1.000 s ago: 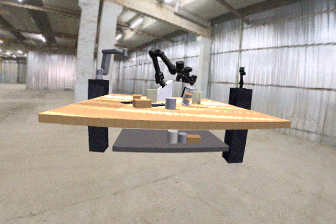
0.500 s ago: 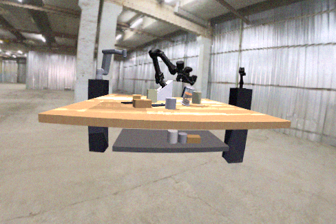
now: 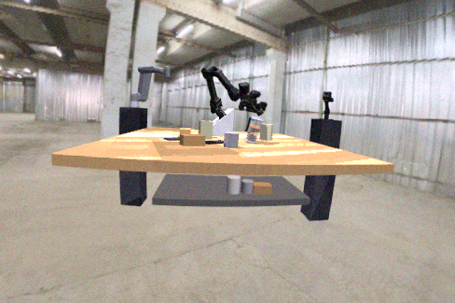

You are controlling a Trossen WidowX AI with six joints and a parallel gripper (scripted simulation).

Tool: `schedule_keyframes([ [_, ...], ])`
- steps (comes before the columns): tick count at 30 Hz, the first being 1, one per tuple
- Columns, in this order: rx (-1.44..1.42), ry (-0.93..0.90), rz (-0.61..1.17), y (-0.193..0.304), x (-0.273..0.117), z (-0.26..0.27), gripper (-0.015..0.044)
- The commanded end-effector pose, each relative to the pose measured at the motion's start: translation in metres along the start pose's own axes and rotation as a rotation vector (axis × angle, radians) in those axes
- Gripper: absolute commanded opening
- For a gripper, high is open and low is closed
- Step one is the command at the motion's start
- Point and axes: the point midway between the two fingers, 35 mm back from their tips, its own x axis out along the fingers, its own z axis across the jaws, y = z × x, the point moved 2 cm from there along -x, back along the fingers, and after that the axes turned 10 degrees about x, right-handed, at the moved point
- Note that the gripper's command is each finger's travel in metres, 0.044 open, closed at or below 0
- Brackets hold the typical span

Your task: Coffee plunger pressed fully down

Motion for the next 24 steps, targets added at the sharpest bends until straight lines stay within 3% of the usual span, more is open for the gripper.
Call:
schedule_keyframes([
  [1, 0.0, 0.0, 0.0, 0.0, 0.0, 0.0, 0.0232],
  [9, 0.0, 0.0, 0.0, 0.0, 0.0, 0.0, 0.044],
  [17, -0.01, -0.009, -0.007, -0.011, -0.012, 0.003, 0.044],
  [24, -0.005, -0.005, 0.014, -0.034, -0.072, 0.003, 0.044],
])
